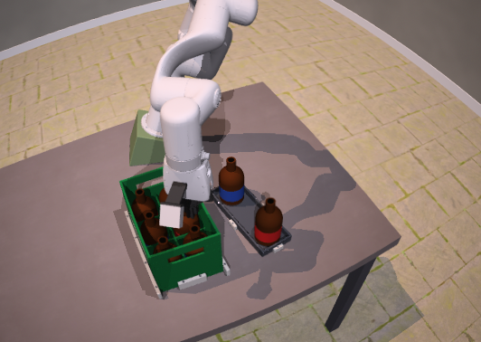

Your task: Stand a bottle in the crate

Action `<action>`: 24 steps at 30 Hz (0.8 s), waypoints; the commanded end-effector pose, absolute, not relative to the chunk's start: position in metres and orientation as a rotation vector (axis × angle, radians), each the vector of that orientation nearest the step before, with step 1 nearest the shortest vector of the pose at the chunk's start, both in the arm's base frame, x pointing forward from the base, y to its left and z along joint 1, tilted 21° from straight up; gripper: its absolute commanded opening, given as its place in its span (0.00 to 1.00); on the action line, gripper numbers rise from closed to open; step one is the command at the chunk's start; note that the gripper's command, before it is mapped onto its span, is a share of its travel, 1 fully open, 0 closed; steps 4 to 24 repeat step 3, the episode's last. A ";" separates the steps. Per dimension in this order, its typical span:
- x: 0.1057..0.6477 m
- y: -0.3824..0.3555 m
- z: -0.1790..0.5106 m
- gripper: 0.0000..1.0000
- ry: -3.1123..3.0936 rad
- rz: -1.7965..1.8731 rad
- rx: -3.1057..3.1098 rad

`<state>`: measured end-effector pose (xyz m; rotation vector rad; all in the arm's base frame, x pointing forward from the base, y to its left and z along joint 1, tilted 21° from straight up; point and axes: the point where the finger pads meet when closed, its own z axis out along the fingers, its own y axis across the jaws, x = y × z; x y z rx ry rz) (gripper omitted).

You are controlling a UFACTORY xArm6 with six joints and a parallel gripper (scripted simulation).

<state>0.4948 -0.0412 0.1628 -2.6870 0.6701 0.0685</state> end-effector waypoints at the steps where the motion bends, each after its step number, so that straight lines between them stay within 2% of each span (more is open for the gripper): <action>1: 0.496 -0.042 0.164 0.00 0.670 0.062 -2.687; 24: 0.496 -0.042 0.164 0.00 0.670 0.062 -2.687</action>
